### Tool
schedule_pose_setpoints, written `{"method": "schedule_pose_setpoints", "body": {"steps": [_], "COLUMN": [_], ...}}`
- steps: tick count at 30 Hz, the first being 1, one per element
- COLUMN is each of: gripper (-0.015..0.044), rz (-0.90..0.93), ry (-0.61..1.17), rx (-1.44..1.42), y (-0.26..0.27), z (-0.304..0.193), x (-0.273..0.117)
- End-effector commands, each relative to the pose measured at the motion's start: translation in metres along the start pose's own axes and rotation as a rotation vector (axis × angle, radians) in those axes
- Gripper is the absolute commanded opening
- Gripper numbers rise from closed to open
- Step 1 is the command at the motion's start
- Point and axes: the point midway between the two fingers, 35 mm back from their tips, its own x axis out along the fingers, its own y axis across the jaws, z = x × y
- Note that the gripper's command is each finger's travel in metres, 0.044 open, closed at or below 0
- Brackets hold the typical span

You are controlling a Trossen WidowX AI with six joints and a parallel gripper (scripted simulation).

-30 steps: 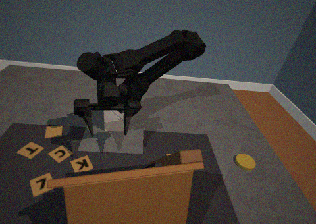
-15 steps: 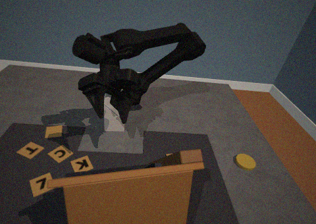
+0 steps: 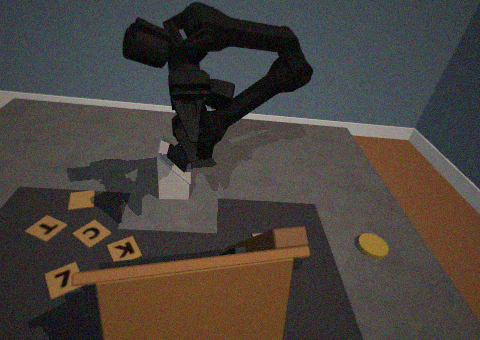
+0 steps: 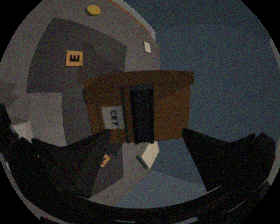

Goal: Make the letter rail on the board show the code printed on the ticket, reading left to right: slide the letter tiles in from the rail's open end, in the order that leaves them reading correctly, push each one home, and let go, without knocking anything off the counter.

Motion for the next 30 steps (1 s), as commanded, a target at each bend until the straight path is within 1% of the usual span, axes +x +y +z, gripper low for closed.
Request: {"method": "schedule_pose_setpoints", "body": {"steps": [1,11,17,27,30], "gripper": [0.0440,0.0440,0.0440,0.0440,0.0361], "rz": [0.008,0.008,0.008,0.008,0.088], "ry": [0.002,0.002,0.004,0.003,0.006], "rx": [-0.059,-0.059,-0.061,-0.061,0.019], "y": [-0.004,-0.004,-0.005,-0.005,0.005], "z": [0.004,0.004,-0.024,-0.025,-0.043], "x": [-0.004,-0.004,-0.016,-0.017,-0.008]}}
